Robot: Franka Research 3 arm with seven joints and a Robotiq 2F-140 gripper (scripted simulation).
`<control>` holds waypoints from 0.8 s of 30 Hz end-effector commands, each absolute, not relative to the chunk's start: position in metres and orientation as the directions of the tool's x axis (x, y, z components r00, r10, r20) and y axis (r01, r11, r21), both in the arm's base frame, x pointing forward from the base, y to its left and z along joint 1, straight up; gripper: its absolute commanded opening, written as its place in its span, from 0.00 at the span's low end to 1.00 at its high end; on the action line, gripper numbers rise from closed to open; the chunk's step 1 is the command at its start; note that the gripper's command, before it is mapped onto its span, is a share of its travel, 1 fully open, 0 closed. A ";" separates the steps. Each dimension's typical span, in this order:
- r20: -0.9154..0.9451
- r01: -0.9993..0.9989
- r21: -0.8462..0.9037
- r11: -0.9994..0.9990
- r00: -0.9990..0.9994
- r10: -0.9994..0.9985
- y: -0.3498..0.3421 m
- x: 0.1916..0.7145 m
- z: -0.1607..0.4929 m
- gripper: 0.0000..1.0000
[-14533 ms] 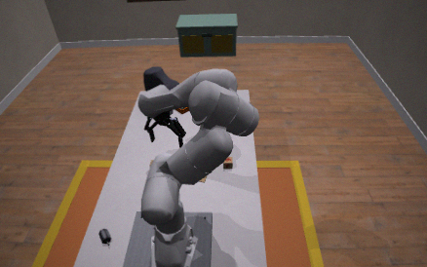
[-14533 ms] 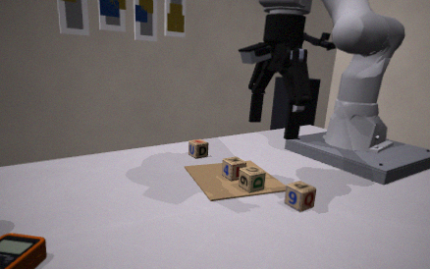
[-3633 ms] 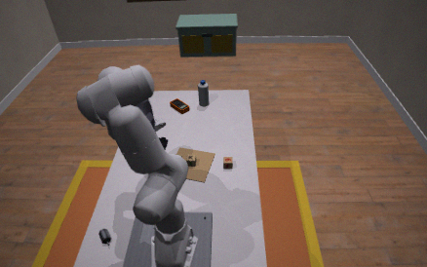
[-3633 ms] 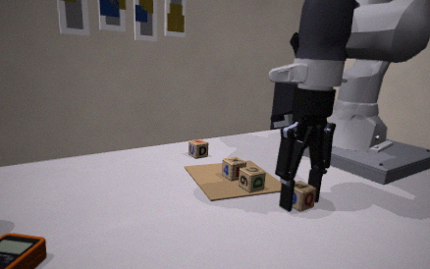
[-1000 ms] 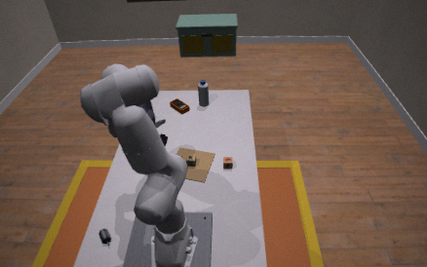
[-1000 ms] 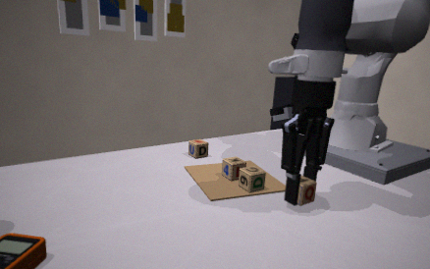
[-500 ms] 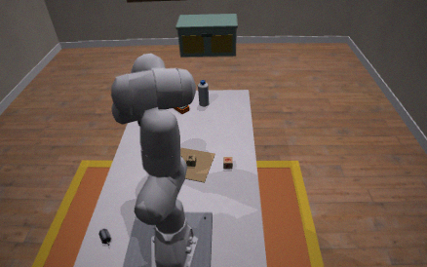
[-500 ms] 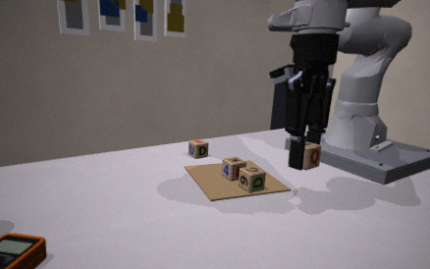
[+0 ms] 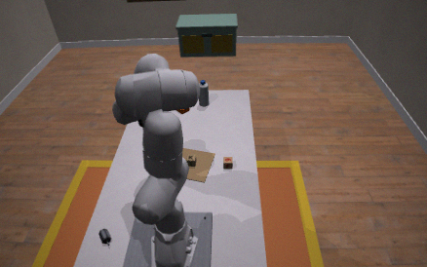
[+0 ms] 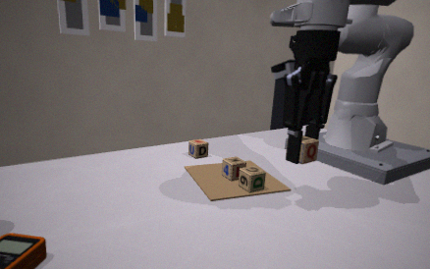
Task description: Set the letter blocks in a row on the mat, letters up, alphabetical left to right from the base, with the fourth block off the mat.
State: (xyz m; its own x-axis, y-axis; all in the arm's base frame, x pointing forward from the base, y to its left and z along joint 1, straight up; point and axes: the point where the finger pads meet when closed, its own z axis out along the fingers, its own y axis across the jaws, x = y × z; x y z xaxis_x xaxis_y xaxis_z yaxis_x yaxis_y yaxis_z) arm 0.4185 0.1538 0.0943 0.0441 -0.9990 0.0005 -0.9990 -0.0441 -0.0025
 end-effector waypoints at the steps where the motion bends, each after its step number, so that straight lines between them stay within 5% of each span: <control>1: 0.003 -1.000 -0.007 0.007 -0.007 -1.000 0.097 0.437 0.099 0.33; 13: 0.004 -0.999 -0.002 0.041 -0.041 -0.999 -0.086 0.447 0.100 0.33; 24: 0.004 -0.999 -0.002 0.042 -0.042 -0.999 -0.089 0.446 0.100 0.33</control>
State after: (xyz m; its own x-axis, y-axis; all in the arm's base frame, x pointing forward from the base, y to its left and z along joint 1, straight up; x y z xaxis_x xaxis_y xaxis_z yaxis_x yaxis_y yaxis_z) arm 0.4474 -0.0881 0.1000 -0.1034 -0.9946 0.0023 -0.9946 0.1034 -0.0105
